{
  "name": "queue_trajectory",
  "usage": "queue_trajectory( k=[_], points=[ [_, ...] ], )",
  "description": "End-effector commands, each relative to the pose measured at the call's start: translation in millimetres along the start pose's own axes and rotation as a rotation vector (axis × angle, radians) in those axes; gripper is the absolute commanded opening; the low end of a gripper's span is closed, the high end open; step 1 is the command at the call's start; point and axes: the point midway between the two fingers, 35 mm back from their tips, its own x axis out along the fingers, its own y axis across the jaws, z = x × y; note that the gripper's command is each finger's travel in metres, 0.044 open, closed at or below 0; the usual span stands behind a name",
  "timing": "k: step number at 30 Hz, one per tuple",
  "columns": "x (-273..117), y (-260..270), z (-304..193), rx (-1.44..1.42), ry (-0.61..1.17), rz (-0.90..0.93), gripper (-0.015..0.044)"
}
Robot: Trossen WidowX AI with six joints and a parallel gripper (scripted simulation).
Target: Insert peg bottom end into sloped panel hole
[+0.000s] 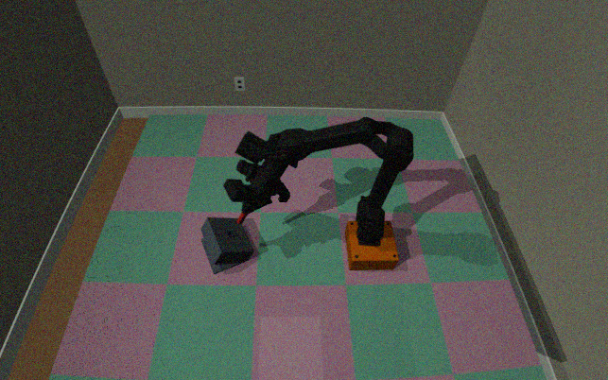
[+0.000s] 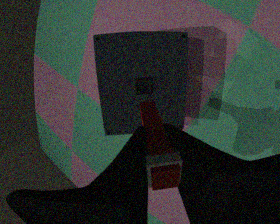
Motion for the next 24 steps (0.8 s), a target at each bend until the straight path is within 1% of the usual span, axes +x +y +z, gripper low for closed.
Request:
queue_trajectory(
  k=[1,10,24],
  points=[
    [9,-2,1,0.018,0.003,0.005,0.0],
    [25,-4,4,0.048,-0.006,0.019,0.0],
    [35,-4,5,0.053,-0.007,0.023,0.0]
  ],
)
